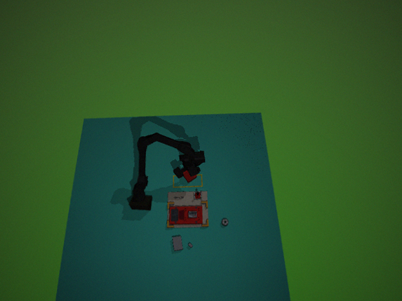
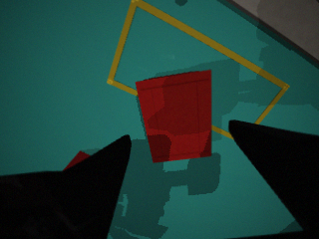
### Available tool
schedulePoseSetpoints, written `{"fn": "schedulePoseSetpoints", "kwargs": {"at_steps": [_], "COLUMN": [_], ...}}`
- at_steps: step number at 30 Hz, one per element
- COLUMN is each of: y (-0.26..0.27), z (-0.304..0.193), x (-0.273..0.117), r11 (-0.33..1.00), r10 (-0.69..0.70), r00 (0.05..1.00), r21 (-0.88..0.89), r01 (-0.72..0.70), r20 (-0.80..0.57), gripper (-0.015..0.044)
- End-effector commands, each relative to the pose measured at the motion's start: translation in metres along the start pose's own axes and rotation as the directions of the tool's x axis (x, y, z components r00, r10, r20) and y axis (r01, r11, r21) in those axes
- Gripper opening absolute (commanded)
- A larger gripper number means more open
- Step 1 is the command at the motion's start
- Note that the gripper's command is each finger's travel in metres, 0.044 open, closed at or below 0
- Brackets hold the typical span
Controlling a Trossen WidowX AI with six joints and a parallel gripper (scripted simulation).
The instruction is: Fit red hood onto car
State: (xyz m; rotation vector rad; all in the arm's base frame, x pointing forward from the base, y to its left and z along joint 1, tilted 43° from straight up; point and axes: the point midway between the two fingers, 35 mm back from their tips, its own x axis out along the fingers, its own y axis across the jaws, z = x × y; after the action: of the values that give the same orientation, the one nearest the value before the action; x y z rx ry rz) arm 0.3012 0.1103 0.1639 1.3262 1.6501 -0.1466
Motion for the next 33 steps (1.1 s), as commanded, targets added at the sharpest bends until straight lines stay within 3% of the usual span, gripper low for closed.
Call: {"fn": "schedulePoseSetpoints", "kwargs": {"at_steps": [1,33], "y": [-0.002,-0.002], "z": [0.000,-0.001], "x": [0.006,0.022], "r11": [1.000,1.000], "r10": [-0.005,-0.003], "r00": [1.000,1.000], "r21": [0.005,0.005], "r01": [0.005,0.003], "r20": [-0.003,-0.005], "gripper": [0.0440,0.0440]}}
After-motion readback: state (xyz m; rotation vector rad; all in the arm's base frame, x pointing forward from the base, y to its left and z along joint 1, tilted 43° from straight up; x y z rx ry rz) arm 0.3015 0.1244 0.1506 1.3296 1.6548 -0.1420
